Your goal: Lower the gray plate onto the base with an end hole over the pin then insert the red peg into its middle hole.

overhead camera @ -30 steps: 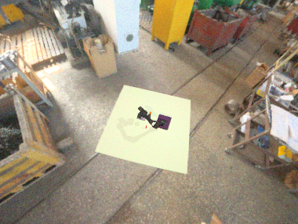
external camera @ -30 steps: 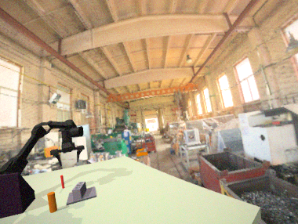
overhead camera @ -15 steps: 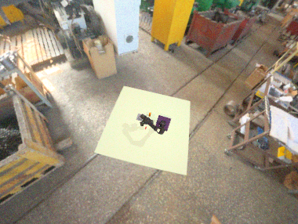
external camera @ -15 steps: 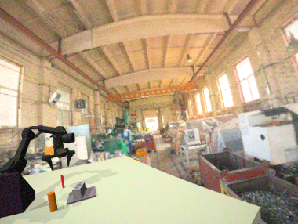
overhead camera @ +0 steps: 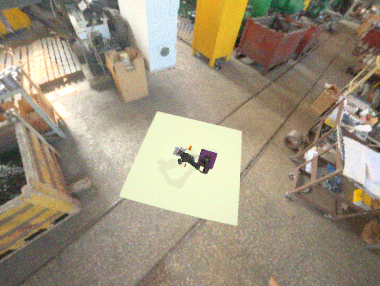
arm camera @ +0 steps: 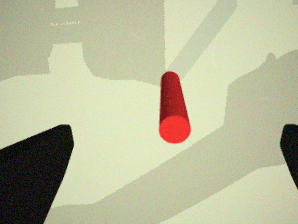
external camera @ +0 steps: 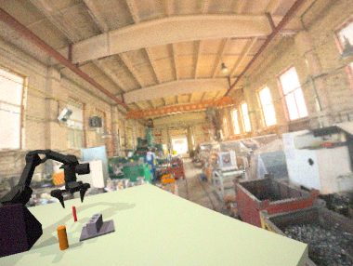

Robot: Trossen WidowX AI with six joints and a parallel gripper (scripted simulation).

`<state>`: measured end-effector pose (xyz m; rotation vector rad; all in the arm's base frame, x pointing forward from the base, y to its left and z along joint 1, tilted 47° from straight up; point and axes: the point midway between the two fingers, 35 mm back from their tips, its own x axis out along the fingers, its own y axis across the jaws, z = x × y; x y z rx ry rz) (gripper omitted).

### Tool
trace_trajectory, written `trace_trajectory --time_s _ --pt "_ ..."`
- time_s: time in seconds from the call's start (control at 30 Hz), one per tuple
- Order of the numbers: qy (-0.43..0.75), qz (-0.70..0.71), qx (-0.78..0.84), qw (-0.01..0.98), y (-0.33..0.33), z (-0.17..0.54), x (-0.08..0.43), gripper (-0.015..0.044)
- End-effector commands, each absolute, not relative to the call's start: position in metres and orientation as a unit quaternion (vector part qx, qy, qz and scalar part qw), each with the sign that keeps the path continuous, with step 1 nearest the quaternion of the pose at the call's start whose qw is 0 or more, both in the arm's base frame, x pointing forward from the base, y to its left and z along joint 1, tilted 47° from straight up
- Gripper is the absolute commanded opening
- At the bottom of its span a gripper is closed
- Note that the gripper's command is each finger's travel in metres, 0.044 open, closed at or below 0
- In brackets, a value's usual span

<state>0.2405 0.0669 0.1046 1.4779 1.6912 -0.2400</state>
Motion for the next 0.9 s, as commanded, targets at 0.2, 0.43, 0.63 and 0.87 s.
trace_trajectory --time_s 0.2,0.43,0.63,0.87 --pt "0.677 -0.096 0.594 0.425 0.079 0.094 0.242 0.0440" --pt "0.676 -0.096 0.594 0.424 0.087 0.086 0.243 0.0440" --pt "0.676 -0.095 0.595 0.424 0.095 0.080 0.243 0.0440" --pt "0.677 -0.094 0.595 0.423 0.102 0.074 0.243 0.0440"
